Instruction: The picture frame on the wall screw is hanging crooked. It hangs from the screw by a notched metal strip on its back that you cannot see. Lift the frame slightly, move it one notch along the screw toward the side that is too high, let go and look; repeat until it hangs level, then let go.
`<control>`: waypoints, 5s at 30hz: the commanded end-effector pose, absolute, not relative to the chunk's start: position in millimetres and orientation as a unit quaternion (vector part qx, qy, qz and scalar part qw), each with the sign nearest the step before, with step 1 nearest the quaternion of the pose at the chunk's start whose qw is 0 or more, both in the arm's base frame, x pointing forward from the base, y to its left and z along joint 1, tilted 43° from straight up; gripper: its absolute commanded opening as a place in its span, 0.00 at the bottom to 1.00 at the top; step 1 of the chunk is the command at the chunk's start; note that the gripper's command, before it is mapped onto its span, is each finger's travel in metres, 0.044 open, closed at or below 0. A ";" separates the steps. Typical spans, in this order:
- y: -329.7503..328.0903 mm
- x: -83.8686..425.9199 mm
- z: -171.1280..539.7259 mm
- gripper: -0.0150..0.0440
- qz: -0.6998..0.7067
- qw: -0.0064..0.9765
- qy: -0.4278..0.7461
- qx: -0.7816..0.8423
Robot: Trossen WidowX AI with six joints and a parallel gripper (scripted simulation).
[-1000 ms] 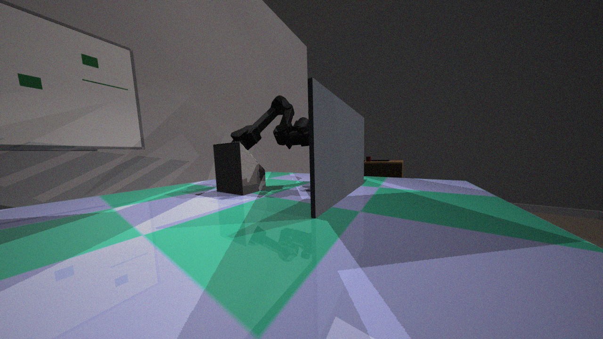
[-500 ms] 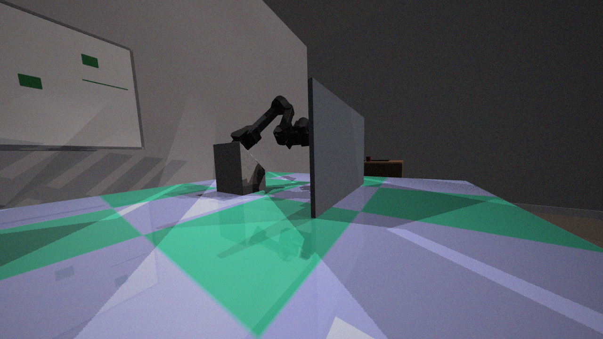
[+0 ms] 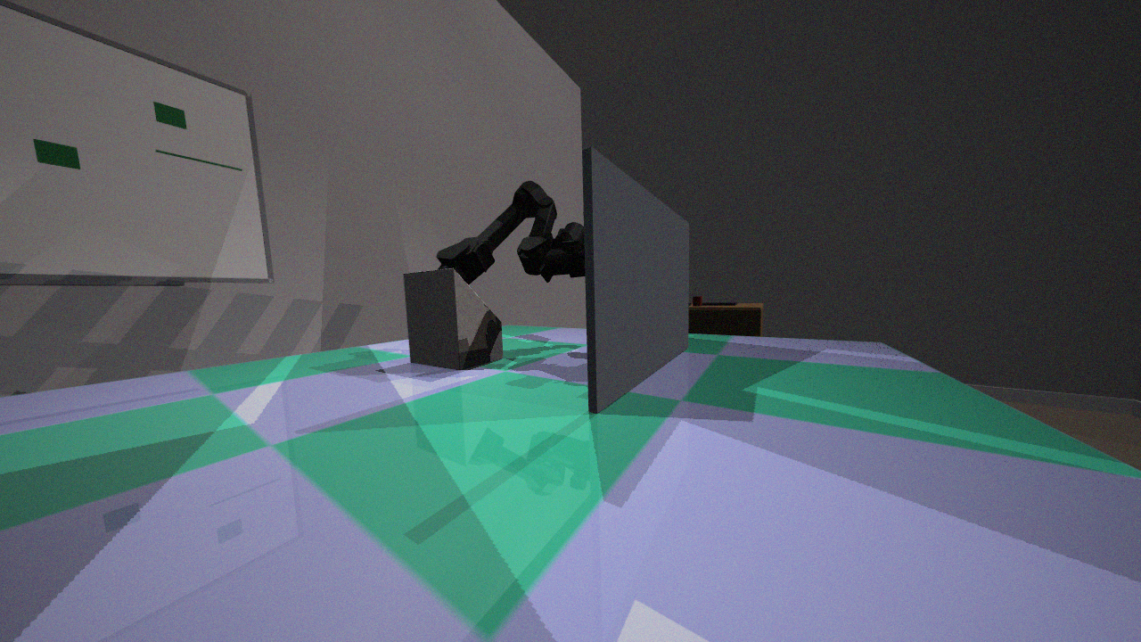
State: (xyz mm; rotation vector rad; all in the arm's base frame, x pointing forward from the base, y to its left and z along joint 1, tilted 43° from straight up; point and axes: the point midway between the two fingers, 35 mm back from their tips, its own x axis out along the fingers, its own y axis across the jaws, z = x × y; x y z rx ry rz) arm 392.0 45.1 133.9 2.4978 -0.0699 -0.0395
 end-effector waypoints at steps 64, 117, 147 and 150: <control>40.2 391.9 140.5 0.25 -0.015 0.317 -0.025 0.948; 48.8 392.4 140.9 0.25 -0.015 0.317 -0.025 0.948; 49.5 392.3 140.4 0.25 -0.017 0.363 -0.021 0.931; 49.6 392.3 140.4 0.25 -0.017 0.373 -0.021 0.928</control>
